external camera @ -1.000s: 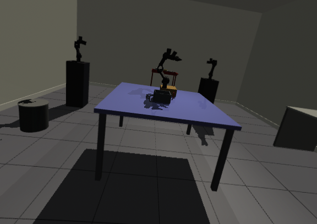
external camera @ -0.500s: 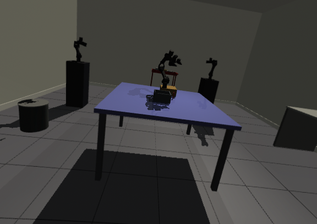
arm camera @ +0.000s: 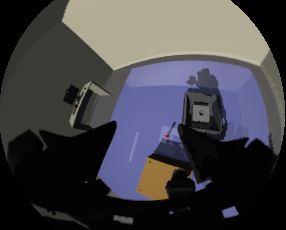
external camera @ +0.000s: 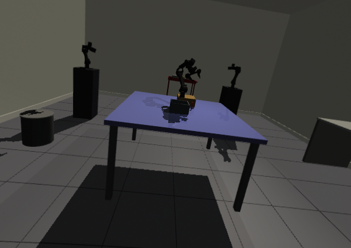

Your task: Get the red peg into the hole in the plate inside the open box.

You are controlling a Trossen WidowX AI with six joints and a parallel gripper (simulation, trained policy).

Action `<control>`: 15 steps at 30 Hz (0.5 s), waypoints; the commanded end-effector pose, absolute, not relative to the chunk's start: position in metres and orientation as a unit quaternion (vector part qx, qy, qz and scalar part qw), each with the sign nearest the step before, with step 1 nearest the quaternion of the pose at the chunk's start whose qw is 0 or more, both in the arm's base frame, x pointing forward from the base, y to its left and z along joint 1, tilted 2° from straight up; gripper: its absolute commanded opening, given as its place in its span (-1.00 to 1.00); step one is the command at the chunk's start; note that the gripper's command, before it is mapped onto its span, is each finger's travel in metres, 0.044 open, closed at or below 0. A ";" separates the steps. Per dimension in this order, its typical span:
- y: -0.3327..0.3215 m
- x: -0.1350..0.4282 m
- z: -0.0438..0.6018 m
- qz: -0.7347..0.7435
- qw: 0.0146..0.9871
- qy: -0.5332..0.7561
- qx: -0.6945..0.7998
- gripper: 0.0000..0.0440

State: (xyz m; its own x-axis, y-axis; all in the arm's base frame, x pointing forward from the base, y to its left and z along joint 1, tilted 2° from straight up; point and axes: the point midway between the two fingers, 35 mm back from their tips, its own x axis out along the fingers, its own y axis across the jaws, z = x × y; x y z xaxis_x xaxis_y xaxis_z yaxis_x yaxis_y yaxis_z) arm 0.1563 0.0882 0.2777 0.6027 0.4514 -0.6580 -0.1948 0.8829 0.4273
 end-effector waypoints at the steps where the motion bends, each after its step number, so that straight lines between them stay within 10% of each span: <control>1: 0.086 0.159 0.262 0.153 0.867 0.443 0.172 1.00; 15: 0.080 0.163 0.201 -0.012 0.779 0.586 0.224 1.00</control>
